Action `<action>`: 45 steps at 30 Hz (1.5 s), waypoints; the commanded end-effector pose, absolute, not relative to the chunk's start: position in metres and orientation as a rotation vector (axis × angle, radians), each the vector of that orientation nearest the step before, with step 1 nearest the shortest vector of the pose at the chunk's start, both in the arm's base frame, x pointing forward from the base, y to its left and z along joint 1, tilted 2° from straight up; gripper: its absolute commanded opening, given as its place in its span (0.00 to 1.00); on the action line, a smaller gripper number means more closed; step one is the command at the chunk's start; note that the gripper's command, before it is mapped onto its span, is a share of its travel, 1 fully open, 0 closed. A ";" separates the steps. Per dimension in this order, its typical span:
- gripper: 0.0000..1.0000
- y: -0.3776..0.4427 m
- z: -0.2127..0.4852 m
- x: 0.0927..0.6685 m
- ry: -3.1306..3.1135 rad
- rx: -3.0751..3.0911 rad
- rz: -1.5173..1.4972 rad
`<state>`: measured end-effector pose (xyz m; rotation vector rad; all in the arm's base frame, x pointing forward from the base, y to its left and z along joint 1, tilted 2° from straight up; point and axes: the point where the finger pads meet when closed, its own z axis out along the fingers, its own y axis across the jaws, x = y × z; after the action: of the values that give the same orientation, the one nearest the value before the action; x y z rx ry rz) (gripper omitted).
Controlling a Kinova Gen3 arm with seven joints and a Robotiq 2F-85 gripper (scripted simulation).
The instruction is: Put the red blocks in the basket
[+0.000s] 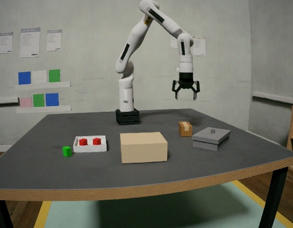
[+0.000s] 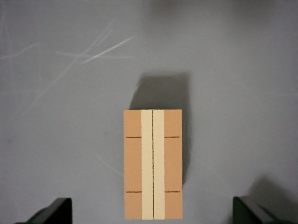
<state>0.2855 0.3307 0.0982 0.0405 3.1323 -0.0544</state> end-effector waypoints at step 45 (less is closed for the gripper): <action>0.93 0.331 0.099 0.286 3.131 0.048 -0.052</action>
<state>0.2853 0.3304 0.0983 0.0479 3.1319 -0.0540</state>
